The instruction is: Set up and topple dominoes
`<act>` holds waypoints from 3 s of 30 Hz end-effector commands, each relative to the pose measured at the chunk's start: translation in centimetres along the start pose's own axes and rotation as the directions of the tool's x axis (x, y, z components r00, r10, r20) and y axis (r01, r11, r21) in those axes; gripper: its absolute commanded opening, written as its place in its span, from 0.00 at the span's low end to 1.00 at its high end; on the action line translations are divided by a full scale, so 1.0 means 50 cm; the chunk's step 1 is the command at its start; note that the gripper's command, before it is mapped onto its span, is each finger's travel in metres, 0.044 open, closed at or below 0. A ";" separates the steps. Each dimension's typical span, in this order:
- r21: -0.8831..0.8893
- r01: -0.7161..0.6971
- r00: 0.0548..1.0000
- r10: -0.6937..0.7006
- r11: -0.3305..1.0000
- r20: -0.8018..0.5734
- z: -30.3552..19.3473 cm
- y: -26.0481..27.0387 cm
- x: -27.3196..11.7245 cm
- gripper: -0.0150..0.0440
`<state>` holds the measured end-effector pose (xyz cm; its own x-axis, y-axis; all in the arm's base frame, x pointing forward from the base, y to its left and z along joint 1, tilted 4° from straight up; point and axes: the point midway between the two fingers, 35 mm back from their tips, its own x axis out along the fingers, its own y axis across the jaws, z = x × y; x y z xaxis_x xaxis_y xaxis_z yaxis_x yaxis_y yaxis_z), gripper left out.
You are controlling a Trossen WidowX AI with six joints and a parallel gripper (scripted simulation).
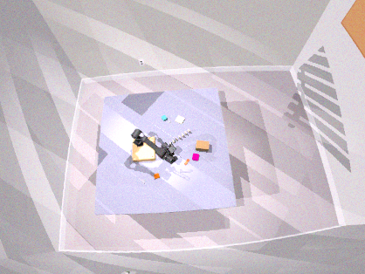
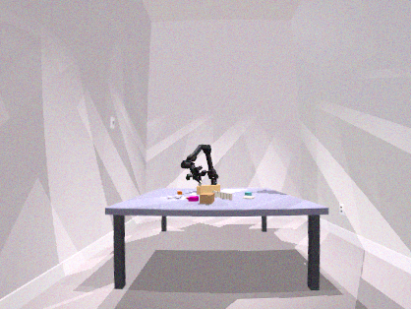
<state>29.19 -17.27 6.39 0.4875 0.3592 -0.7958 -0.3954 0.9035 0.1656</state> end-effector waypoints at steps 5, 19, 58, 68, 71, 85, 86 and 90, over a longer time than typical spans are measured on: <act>-0.034 0.000 0.968 0.008 0.999 0.249 -0.013 -0.001 -0.005 0.30; -0.108 0.112 0.781 -0.020 0.988 0.624 -0.036 0.015 -0.058 0.30; -0.121 0.156 0.714 -0.027 0.980 0.700 -0.097 -0.007 -0.001 0.30; -0.120 0.155 0.714 -0.028 0.981 0.699 -0.138 -0.018 0.056 0.30; -0.120 0.155 0.714 -0.028 0.981 0.699 -0.150 -0.019 0.074 0.30; -0.119 0.155 0.715 -0.028 0.981 0.699 -0.173 -0.019 0.105 0.30; -0.119 0.155 0.715 -0.028 0.981 0.699 -0.173 -0.019 0.105 0.30; -0.119 0.155 0.715 -0.028 0.981 0.699 -0.173 -0.019 0.105 0.35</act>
<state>25.42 -18.28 -2.90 0.9037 0.3956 -0.1638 -0.4059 0.9133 -0.0335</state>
